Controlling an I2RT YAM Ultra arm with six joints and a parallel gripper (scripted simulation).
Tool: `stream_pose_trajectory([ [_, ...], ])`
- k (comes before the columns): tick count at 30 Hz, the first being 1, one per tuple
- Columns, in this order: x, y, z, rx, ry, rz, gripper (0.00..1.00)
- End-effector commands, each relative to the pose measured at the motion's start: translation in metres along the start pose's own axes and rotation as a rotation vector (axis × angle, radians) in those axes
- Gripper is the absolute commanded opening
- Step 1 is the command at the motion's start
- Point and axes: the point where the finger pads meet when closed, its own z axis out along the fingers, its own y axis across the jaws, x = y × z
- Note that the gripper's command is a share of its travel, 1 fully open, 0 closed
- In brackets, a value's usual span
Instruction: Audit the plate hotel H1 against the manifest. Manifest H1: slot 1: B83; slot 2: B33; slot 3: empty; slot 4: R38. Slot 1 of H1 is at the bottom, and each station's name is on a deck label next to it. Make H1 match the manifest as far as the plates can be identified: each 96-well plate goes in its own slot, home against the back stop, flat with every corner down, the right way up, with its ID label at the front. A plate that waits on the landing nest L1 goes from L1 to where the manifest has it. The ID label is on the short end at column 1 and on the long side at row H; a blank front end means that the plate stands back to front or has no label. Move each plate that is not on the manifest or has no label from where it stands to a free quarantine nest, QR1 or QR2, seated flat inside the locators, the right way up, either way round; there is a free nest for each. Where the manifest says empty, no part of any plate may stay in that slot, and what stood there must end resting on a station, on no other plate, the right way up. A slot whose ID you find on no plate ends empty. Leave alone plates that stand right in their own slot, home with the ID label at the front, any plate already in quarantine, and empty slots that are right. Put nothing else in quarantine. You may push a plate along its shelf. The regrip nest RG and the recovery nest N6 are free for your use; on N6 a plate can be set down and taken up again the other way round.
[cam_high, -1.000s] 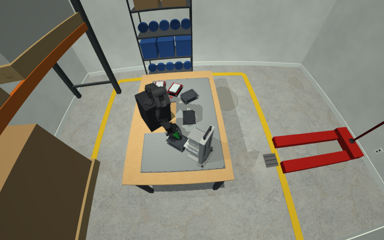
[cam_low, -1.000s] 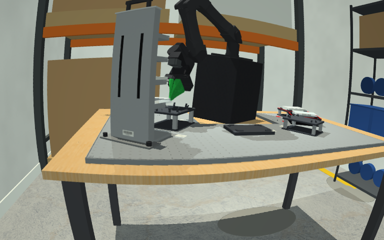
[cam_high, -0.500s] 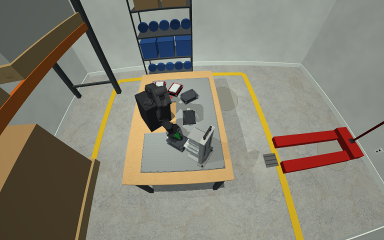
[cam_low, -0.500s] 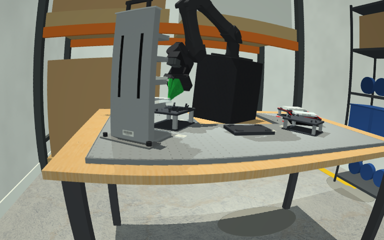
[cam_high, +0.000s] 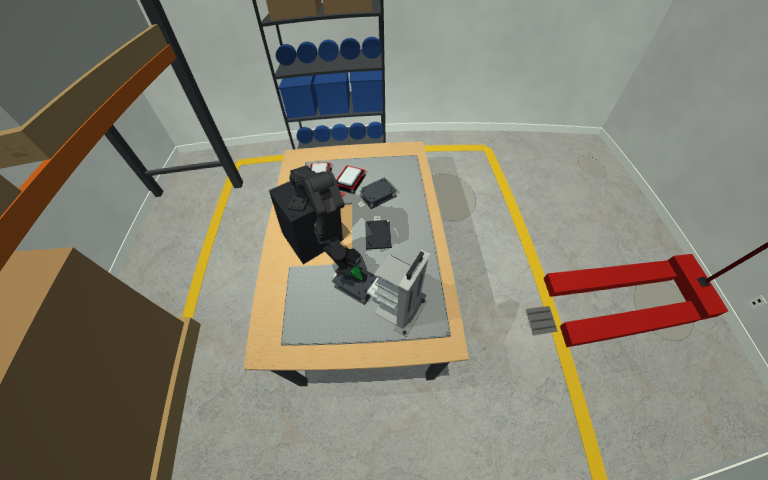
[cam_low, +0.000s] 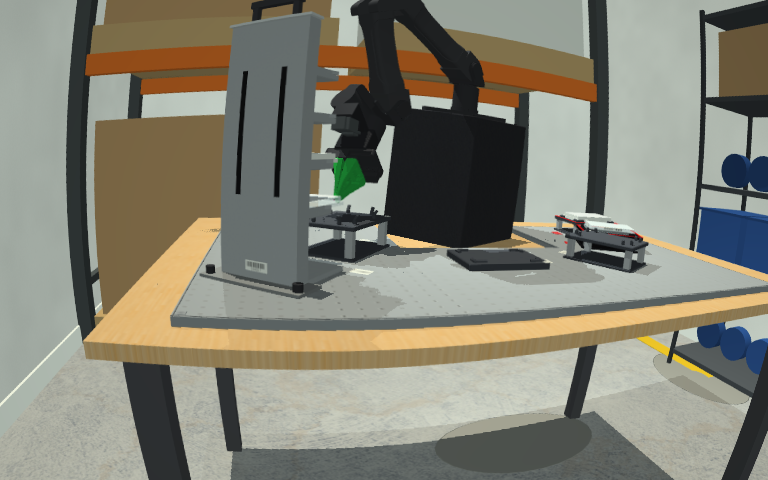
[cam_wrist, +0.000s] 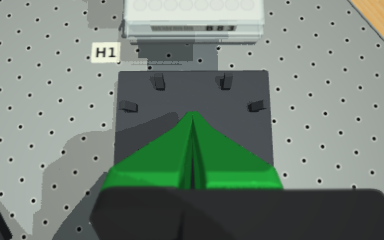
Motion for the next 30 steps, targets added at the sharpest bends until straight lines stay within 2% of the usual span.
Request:
stream_pose_trajectory([
  [1,-0.024,-0.003,0.004,0.004,-0.042,-0.020,0.00],
  [5,-0.027,-0.007,0.004,0.012,-0.054,-0.021,0.00],
  [21,-0.032,-0.003,0.011,0.004,-0.043,-0.019,0.00],
  [22,-0.035,-0.007,0.010,0.014,-0.058,-0.021,0.00],
  [25,-0.032,-0.002,0.013,0.003,-0.039,-0.018,0.00],
  [30,-0.034,-0.003,0.015,0.005,-0.039,-0.016,0.00],
])
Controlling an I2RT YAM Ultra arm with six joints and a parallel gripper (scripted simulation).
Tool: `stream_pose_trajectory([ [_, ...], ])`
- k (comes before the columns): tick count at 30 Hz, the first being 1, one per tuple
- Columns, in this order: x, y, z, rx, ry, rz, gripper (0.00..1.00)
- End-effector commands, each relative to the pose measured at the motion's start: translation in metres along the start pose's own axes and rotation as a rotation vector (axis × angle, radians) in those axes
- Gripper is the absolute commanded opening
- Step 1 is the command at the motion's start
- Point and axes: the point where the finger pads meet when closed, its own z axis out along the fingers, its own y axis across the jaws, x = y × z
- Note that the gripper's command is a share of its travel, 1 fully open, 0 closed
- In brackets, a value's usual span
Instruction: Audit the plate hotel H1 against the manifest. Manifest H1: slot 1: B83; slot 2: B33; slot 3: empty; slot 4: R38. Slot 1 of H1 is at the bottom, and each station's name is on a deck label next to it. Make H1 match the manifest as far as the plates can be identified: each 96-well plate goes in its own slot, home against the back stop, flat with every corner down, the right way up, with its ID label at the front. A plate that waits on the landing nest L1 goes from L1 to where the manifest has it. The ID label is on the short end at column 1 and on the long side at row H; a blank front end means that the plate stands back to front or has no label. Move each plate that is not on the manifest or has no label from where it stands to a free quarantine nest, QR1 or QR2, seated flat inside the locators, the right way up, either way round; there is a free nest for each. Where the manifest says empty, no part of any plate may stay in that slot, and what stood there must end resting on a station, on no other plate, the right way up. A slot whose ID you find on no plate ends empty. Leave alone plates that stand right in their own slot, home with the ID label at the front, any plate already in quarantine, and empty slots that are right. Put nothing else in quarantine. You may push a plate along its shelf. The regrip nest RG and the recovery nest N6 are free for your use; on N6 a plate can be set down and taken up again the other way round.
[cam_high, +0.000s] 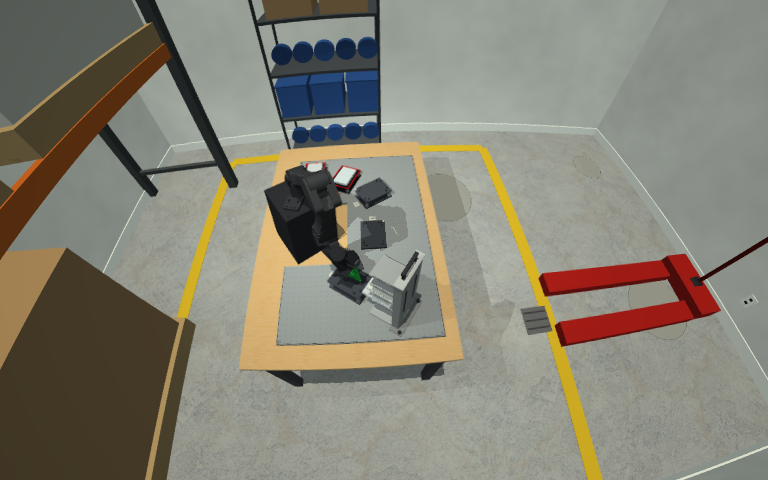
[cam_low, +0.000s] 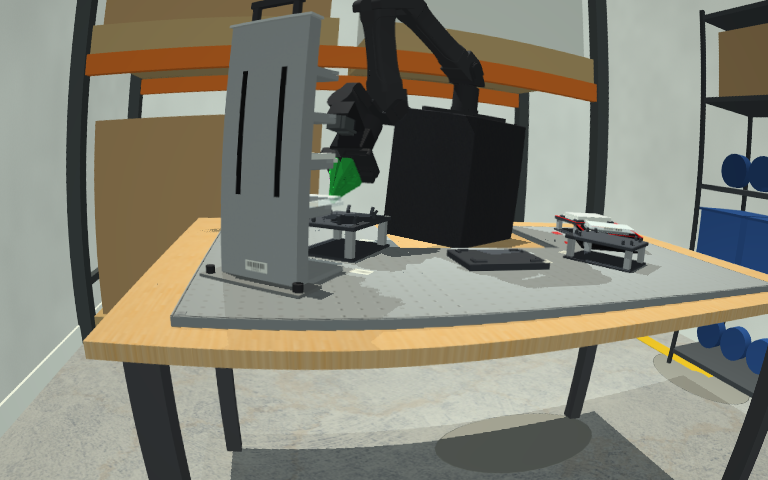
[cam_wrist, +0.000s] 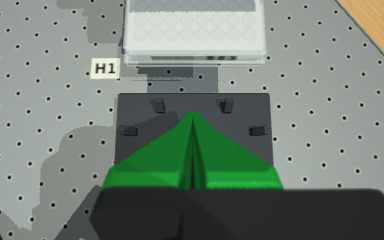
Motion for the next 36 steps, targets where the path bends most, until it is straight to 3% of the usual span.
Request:
stream_pose_trajectory([
  [1,-0.021,-0.004,0.004,0.007,-0.037,-0.013,0.00],
  [26,-0.035,-0.007,0.012,0.012,-0.051,-0.016,0.00],
  [36,-0.035,-0.003,0.018,0.005,-0.034,-0.012,0.00],
])
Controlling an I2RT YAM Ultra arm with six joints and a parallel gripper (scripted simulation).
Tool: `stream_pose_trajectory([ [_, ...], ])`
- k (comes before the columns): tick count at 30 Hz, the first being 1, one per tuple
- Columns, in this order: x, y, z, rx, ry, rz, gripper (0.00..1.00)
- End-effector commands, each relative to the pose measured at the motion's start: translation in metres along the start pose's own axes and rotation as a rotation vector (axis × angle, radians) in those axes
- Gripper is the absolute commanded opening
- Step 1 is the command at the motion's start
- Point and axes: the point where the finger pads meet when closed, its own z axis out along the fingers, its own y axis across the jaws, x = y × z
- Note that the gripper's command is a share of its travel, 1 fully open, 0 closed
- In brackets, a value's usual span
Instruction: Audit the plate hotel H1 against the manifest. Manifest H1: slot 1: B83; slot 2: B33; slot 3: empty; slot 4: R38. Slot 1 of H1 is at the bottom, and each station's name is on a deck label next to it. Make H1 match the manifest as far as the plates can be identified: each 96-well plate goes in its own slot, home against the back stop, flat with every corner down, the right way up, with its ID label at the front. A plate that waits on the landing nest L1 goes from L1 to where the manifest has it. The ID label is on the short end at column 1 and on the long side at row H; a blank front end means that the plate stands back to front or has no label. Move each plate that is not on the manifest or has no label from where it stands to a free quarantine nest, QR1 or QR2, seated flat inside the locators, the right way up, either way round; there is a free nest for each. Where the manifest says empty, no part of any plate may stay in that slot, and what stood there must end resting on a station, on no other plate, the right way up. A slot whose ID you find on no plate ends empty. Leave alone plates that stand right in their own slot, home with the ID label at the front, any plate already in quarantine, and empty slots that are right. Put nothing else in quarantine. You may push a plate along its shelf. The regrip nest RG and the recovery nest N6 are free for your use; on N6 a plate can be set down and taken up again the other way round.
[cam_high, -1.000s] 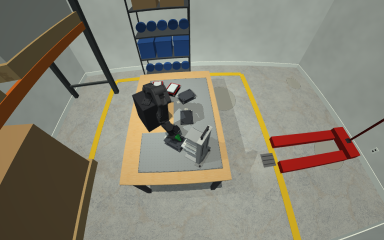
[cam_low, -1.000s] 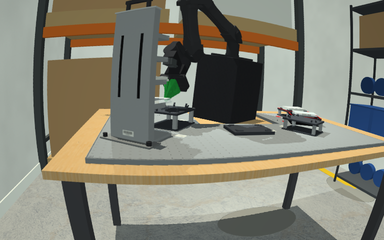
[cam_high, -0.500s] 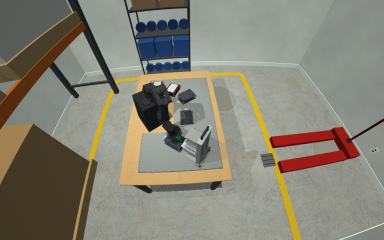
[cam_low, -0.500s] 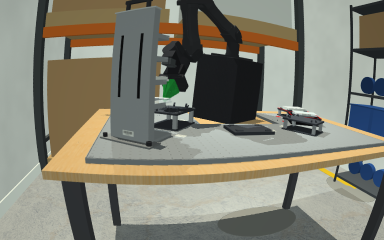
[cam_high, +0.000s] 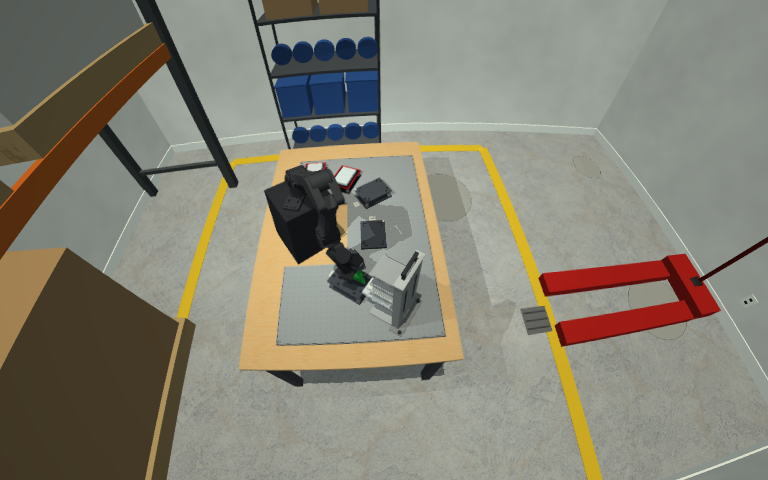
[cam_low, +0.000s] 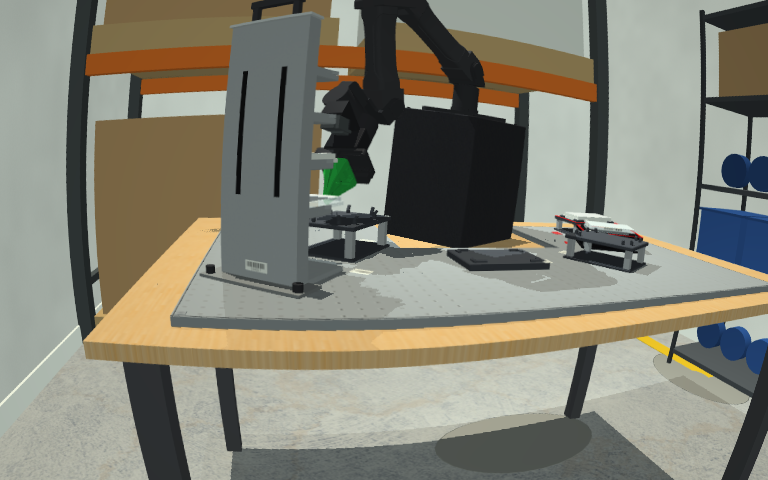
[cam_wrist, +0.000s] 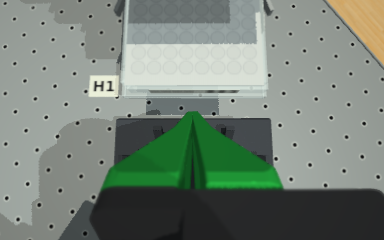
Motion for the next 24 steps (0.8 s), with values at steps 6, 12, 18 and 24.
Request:
stream_pose_trajectory([
  [6,-0.021,-0.001,0.006,0.001,-0.033,-0.014,0.00],
  [12,-0.022,-0.001,0.009,0.000,-0.030,-0.013,0.00],
  [18,-0.022,-0.001,0.012,0.001,-0.025,-0.010,0.00],
  [24,-0.023,-0.004,0.014,0.006,-0.032,-0.009,0.00],
])
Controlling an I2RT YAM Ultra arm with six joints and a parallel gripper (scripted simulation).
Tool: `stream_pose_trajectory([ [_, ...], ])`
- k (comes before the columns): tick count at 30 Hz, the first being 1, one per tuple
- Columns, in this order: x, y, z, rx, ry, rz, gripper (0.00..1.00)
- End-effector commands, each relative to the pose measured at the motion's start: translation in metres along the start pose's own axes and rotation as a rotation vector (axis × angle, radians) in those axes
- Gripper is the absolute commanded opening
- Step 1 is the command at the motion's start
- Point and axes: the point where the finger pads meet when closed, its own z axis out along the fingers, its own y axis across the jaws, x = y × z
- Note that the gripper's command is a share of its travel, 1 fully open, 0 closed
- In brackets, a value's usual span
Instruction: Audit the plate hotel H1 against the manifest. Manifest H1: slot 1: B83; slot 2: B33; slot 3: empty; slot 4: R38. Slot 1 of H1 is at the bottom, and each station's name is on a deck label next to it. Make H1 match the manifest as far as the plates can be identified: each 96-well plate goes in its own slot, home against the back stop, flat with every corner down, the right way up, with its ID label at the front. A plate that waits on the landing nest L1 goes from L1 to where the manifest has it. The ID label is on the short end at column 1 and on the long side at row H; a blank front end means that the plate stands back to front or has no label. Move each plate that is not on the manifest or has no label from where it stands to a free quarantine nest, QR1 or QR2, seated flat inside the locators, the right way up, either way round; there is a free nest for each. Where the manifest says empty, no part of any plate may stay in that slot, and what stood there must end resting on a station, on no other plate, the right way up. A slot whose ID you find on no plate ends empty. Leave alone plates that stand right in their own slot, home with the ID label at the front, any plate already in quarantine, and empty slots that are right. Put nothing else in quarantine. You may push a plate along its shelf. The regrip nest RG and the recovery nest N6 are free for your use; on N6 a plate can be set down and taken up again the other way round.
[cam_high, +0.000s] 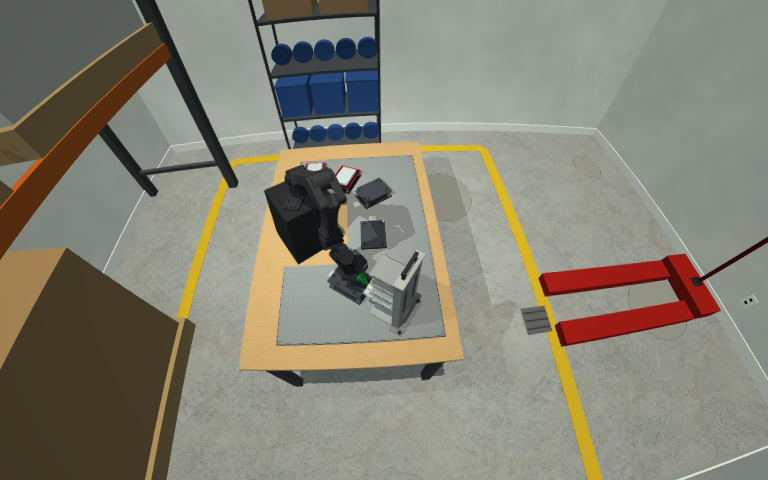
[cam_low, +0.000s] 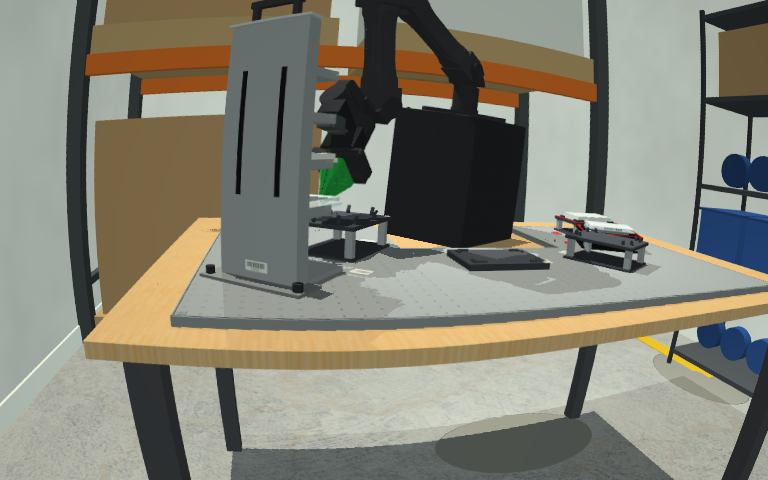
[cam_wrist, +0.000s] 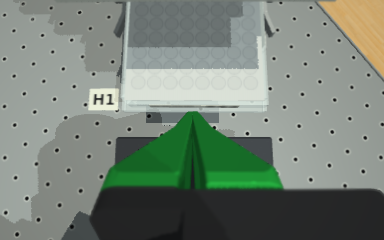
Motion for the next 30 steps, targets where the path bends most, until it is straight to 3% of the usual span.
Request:
stream_pose_trajectory([
  [1,-0.010,-0.003,0.005,0.003,-0.021,-0.004,0.00],
  [30,-0.026,-0.001,0.018,0.000,-0.021,-0.008,0.00],
])
